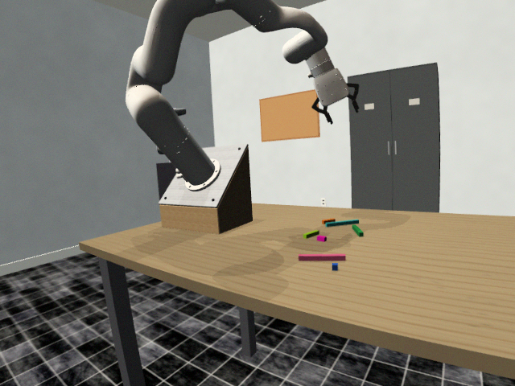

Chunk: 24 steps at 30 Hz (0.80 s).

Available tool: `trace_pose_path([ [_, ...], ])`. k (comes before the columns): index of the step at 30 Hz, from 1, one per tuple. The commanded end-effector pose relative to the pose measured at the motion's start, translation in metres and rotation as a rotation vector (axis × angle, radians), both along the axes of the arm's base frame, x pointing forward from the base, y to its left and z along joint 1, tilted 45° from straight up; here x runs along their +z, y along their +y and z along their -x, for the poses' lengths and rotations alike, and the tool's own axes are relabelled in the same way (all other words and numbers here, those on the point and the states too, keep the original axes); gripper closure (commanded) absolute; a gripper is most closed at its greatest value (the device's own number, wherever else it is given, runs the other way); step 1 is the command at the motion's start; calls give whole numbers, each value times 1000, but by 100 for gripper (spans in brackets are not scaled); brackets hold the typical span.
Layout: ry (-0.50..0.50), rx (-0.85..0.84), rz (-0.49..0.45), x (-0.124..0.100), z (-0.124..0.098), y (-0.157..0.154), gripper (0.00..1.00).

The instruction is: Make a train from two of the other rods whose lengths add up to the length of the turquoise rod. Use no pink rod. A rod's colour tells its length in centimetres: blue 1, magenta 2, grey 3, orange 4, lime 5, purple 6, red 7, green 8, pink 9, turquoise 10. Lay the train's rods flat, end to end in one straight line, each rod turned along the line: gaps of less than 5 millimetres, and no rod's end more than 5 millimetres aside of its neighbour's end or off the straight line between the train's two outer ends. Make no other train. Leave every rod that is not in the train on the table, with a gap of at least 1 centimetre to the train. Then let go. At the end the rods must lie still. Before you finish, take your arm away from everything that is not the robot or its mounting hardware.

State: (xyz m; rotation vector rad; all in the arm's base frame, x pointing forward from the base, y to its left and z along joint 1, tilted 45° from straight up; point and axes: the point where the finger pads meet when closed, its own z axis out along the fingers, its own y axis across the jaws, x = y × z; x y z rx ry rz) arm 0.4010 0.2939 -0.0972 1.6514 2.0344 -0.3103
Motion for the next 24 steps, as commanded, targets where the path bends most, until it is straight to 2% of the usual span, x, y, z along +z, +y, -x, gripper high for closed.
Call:
trace_pose_path([
  [1,-3,1,-4,1,-1,2,0],
  [19,-4,-1,-4,1,-1,2,0],
  [24,-27,-59,-6,-2,-2,-9,0],
])
